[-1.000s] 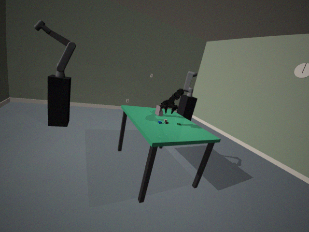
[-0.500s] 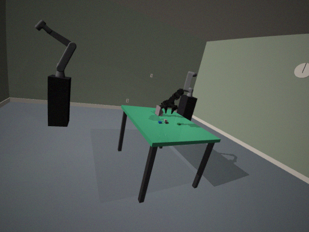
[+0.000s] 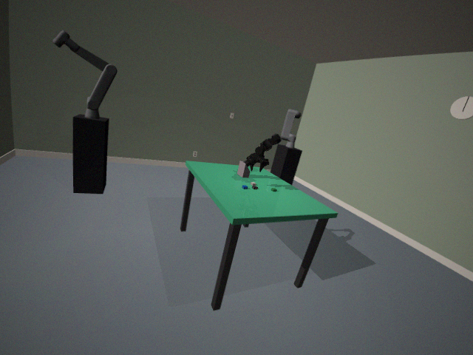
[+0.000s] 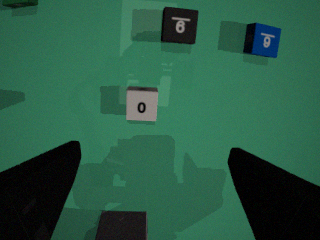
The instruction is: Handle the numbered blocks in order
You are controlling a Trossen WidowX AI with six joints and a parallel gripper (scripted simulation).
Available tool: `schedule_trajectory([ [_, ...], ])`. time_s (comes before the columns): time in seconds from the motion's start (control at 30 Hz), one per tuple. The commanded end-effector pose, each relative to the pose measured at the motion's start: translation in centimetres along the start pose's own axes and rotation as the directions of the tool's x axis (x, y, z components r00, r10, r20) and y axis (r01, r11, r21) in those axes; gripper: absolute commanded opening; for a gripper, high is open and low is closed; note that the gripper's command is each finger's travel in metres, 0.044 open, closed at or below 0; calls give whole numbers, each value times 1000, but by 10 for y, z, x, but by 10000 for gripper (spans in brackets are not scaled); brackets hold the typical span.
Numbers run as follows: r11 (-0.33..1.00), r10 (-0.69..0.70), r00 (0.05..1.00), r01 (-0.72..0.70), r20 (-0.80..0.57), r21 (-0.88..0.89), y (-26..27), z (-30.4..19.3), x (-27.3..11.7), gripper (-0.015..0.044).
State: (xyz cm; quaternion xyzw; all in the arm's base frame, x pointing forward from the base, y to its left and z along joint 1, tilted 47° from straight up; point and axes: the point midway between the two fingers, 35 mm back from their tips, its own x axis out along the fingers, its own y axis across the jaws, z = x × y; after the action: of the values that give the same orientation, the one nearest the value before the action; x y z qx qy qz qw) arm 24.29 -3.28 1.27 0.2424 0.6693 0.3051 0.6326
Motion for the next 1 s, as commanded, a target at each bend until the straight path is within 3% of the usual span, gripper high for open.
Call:
schedule_trajectory([
  [0.0, 1000, 4, 1000, -4, -10, -1, 4, -2, 37, 400],
  [0.1, 1000, 10, 1000, -10, -10, -1, 6, -6, 74, 400],
  [0.97, 1000, 12, 1000, -12, -10, -1, 7, -6, 110, 400],
])
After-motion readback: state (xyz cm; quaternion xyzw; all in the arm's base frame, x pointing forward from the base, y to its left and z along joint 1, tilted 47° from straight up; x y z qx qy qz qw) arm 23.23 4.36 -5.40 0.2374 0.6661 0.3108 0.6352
